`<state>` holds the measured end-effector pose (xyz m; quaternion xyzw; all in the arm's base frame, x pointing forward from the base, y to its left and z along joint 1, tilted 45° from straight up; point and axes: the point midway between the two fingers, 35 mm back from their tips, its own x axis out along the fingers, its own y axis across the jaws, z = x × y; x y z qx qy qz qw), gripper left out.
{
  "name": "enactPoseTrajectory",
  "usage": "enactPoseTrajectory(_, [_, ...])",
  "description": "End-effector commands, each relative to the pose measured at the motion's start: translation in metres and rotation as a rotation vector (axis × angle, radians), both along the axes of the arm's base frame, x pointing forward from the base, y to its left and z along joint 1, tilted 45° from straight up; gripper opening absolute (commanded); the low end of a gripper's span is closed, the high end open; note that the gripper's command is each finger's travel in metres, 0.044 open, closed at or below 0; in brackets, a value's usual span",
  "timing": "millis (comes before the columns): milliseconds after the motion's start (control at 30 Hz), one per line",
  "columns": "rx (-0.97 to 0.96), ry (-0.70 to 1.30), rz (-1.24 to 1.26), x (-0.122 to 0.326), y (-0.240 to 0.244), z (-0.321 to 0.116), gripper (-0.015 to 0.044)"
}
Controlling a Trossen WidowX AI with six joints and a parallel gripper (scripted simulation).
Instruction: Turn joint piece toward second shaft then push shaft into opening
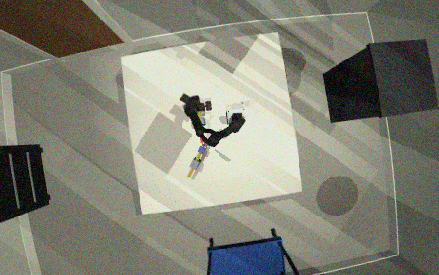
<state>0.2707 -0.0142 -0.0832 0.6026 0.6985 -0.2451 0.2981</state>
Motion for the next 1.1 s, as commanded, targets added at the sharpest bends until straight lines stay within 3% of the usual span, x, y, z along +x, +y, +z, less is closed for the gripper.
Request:
enactPoseTrajectory(0, [0.002,-0.001,0.002,0.000,0.000,0.000,0.0093])
enactPoseTrajectory(433, [0.002,-0.001,0.002,0.000,0.000,0.000,0.0434])
enactPoseTrajectory(900, [0.002,-0.001,0.002,0.000,0.000,0.000,0.0440])
enactPoseTrajectory(1067, [0.002,0.000,-0.002,0.003,-0.021,0.021,0.0440])
